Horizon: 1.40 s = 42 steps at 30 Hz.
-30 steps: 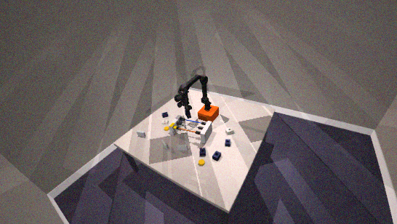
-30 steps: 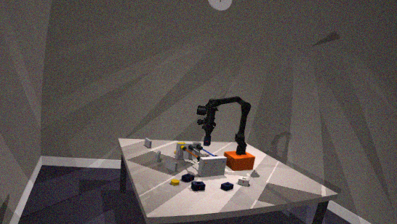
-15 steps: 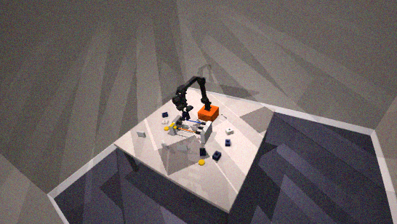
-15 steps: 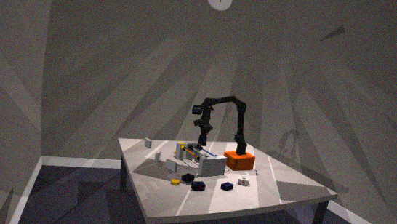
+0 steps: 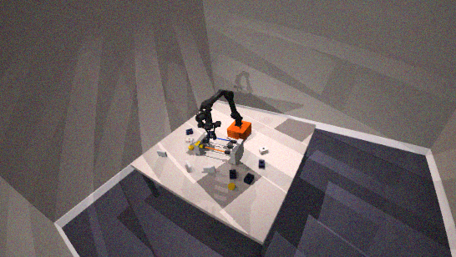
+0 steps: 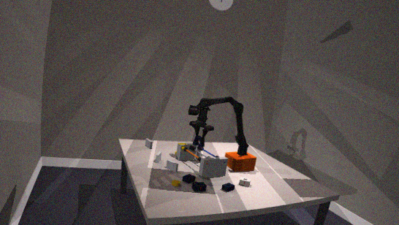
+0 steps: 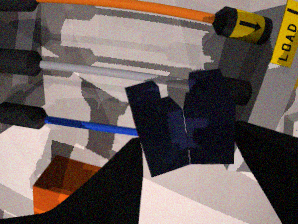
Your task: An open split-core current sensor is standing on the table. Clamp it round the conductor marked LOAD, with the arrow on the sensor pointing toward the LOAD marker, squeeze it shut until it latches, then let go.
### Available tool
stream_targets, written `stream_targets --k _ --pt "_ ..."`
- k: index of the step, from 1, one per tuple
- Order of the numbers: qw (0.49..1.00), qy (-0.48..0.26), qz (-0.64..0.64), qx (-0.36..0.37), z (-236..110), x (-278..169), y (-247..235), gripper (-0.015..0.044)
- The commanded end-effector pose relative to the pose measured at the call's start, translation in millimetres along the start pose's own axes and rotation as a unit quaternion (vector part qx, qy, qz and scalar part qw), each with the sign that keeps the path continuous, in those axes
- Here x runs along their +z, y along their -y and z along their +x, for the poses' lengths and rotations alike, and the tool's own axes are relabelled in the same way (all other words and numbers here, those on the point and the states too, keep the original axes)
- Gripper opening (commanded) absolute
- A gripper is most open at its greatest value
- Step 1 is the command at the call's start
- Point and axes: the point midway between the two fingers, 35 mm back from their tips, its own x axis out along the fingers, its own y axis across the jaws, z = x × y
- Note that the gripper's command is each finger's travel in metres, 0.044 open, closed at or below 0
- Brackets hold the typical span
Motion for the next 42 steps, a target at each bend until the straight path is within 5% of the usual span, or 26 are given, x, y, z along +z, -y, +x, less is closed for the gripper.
stream_targets --k 1,15,29,42 --pt "0.996 -0.002 -0.084 -0.001 2 11 3 0.0000" --pt "0.940 -0.001 -0.341 -0.001 8 45 9 0.0000" --pt "0.820 0.000 -0.572 -0.001 19 78 11 0.0000" --pt "0.813 0.000 -0.583 -0.002 30 80 11 0.0000"
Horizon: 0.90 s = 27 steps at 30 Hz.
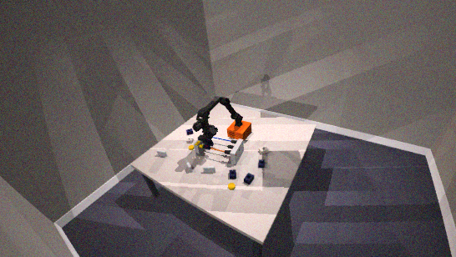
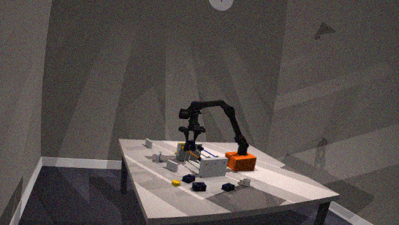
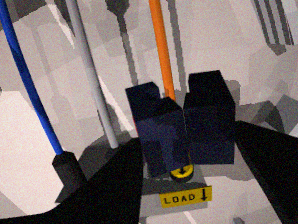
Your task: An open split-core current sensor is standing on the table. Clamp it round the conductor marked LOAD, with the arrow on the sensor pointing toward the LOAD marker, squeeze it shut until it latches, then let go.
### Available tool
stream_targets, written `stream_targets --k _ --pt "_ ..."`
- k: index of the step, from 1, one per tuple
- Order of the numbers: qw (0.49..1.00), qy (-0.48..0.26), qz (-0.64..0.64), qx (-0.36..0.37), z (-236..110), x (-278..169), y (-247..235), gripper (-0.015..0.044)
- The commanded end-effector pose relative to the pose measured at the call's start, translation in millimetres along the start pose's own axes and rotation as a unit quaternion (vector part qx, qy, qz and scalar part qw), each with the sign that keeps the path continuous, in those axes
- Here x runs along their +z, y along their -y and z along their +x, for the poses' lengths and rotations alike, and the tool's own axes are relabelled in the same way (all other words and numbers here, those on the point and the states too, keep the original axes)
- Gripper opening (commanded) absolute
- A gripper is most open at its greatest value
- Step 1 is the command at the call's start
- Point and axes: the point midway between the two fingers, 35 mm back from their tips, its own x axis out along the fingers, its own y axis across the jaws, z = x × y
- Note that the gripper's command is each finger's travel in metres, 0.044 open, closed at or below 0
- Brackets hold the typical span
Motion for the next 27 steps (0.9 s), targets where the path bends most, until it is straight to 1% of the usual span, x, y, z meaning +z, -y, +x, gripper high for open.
stream_targets --k 1,27 --pt "1.000 -0.001 -0.005 0.003 8 0 0 0.0000" --pt "1.000 -0.001 -0.005 0.003 51 0 -1 0.0000"
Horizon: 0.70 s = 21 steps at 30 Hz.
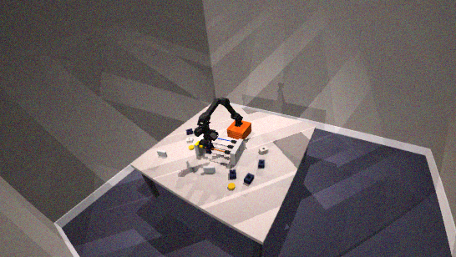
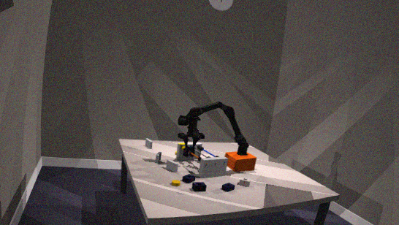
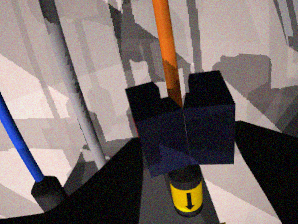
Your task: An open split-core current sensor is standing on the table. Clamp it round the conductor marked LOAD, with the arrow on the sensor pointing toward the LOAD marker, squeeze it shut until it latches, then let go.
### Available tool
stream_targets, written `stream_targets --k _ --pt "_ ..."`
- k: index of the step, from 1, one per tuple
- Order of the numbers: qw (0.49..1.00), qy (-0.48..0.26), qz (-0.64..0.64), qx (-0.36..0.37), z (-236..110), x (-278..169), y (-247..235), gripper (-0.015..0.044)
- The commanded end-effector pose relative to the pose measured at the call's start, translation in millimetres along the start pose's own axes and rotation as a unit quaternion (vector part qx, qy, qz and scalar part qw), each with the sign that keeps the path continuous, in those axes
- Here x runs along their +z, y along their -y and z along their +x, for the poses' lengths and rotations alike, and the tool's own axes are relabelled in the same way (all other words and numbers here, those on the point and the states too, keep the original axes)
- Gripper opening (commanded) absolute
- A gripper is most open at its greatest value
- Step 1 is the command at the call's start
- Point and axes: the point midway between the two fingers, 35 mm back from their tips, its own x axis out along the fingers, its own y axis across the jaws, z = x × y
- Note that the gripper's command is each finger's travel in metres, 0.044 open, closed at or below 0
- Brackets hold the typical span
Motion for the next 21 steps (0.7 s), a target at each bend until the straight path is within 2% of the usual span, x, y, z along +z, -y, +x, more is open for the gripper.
stream_targets --k 1,21 --pt "1.000 -0.002 -0.002 0.001 7.6 -0.5 -0.9 0.0000" --pt "1.000 0.000 0.000 0.000 3.1 0.1 -0.3 0.0000"
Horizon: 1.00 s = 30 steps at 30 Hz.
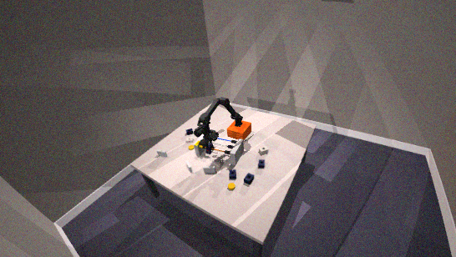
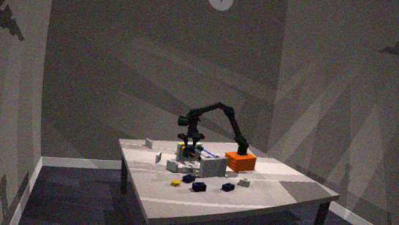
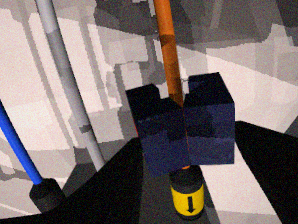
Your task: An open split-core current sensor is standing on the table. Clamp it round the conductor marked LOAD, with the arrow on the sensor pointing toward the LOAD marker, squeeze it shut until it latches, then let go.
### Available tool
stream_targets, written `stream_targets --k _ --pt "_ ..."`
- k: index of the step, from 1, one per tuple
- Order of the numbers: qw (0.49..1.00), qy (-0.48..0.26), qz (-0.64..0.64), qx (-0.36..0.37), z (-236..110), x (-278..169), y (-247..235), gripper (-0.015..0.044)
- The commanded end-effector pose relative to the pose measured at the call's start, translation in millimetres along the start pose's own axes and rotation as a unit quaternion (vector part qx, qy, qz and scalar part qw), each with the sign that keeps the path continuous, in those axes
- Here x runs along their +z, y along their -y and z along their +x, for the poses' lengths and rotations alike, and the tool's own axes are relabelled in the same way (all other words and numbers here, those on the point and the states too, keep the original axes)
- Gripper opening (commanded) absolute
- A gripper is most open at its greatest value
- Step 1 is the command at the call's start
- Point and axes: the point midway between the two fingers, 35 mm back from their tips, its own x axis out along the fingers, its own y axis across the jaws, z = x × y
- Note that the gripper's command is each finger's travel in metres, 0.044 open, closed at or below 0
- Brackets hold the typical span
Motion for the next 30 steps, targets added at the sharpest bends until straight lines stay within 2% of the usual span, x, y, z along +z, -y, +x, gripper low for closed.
stream_targets --k 1,26,30 --pt "1.000 0.000 0.000 0.000 -0.6 0.0 0.0 0.0000" --pt "1.000 0.000 0.000 0.000 -0.6 0.0 0.0 0.0000" --pt "1.000 0.000 0.000 0.000 -0.6 0.0 0.0 0.0105"
